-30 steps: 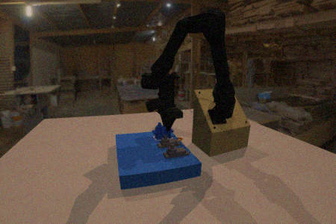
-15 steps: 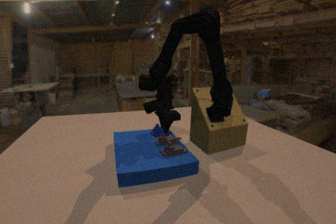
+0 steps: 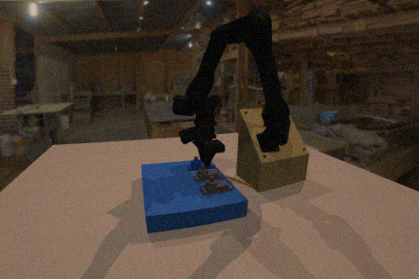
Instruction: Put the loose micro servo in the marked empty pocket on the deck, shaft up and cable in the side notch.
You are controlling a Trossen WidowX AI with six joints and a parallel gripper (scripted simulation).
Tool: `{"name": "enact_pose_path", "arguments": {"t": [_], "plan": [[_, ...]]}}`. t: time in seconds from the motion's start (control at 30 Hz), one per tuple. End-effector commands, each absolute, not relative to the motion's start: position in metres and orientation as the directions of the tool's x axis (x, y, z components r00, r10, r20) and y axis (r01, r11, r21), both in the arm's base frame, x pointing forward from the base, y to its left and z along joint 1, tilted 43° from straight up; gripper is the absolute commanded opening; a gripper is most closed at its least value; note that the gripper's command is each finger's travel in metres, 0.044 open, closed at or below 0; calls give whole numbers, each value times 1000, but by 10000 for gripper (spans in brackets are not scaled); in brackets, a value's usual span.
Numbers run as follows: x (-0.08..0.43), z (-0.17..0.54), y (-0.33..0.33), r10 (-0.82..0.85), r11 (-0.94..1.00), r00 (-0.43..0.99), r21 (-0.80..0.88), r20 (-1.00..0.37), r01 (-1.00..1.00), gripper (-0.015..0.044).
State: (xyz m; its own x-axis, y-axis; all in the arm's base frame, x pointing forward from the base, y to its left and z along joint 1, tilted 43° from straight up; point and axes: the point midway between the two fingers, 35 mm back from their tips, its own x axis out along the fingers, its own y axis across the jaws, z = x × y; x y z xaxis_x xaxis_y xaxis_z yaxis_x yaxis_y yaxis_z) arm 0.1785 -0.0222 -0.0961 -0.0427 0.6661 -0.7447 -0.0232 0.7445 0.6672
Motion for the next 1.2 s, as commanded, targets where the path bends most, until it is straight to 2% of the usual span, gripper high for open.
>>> {"name": "enact_pose_path", "arguments": {"t": [0.0,0.37,0.5,0.7,0.87,1.17], "plan": [[178,-96,-22,666,744,-40,667,-744,-22,188],[175,-67,-43,665,745,-41,666,-745,-21,188],[191,-66,-49,667,744,-38,668,-744,-17,292],[249,-45,-72,665,746,-37,666,-746,-21,440],[291,-24,-83,665,746,-36,665,-746,-25,440],[286,11,-113,659,751,-32,660,-752,-37,440]]}}
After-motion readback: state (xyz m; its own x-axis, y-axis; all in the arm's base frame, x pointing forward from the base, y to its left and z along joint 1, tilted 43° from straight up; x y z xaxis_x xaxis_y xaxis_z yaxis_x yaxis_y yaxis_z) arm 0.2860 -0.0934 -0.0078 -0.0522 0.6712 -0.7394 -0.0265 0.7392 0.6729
